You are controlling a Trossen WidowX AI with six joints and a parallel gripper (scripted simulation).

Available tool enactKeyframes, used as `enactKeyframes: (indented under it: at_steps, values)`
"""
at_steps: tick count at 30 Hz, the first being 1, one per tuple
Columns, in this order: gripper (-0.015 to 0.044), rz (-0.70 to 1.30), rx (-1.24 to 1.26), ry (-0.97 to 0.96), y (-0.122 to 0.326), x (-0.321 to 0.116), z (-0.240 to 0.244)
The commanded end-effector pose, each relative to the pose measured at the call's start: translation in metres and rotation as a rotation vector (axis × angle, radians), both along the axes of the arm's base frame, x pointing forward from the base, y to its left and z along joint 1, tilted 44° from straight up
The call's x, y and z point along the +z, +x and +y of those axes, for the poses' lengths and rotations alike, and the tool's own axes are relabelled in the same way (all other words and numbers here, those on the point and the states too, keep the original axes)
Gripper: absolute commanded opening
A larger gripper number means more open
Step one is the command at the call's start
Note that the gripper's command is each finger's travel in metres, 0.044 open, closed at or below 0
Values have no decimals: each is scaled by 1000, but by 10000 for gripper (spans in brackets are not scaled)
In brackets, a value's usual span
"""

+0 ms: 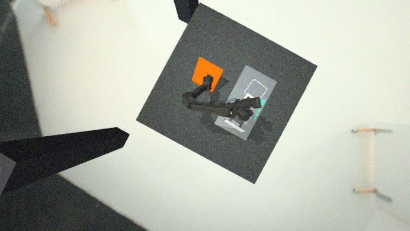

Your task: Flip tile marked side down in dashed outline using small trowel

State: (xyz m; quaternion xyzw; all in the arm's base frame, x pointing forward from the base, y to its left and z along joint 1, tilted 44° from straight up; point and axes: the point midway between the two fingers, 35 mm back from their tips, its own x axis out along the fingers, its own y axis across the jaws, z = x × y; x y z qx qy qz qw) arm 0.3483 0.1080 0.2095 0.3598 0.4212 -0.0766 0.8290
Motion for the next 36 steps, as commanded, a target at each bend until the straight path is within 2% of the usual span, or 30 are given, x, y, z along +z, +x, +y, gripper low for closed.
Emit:
enactKeyframes:
  at_steps: [1, 17, 36]
  values:
    - [100, 29, -8, -112, 6, -12, -21]
    - [100, 243, 19, -567, 11, -57, -109]
    - [100, 645, 199, -1001, -10, -87, -202]
